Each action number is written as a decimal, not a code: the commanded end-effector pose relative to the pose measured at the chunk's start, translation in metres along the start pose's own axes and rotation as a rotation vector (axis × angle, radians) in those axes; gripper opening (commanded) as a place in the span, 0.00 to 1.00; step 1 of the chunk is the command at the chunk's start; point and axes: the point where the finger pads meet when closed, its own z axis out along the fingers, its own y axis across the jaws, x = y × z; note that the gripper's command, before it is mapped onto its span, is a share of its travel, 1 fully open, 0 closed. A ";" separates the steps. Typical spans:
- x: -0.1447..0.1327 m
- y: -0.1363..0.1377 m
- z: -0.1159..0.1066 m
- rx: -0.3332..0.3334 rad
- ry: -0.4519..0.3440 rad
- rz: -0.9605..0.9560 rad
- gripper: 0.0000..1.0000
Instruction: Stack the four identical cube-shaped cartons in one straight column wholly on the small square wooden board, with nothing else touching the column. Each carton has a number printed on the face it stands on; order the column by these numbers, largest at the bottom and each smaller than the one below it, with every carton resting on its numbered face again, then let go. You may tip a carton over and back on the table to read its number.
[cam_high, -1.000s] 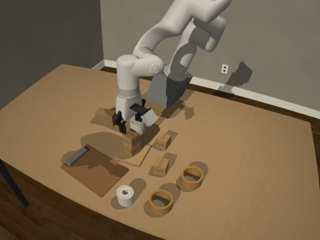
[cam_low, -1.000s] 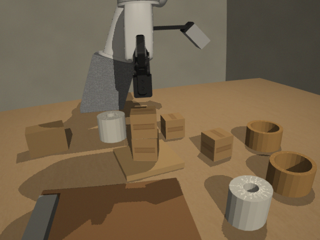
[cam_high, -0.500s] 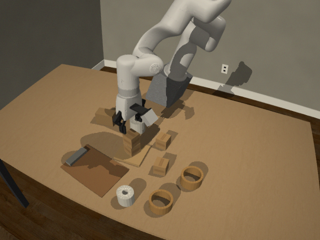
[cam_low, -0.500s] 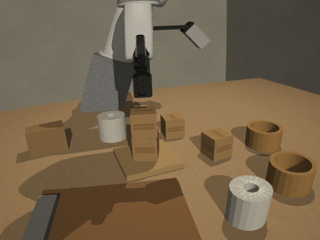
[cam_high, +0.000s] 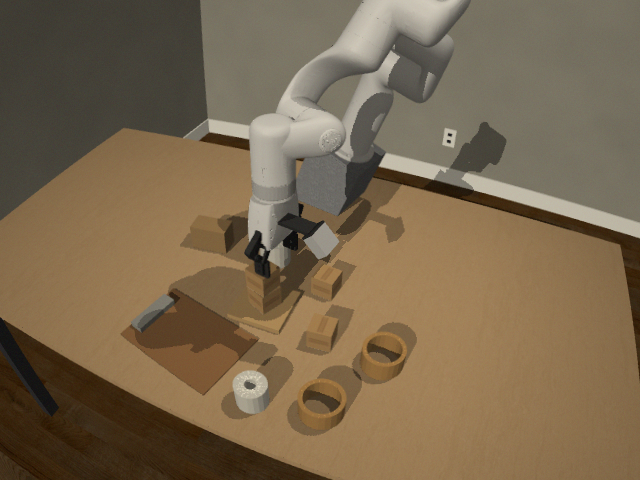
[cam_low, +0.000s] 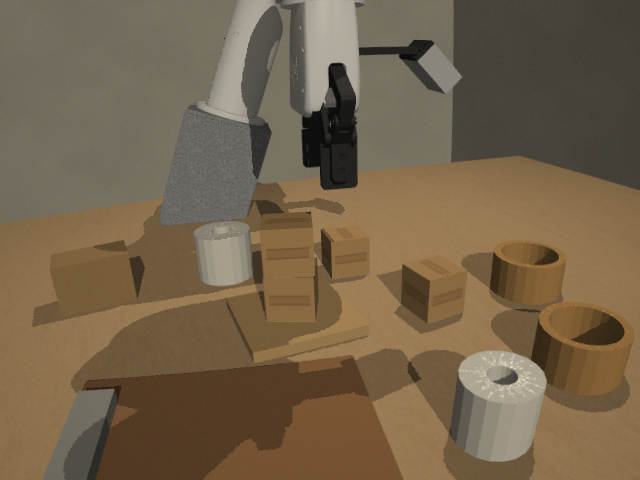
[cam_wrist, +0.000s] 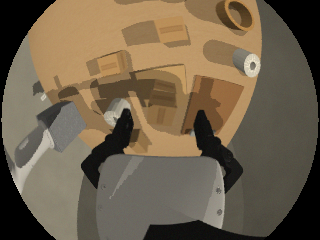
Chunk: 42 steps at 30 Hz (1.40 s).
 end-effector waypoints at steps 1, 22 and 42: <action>0.070 0.007 -0.009 -0.005 0.000 -0.234 1.00; 0.111 0.011 -0.013 -0.006 0.000 -0.238 1.00; 0.111 0.011 -0.008 -0.006 0.001 -0.239 1.00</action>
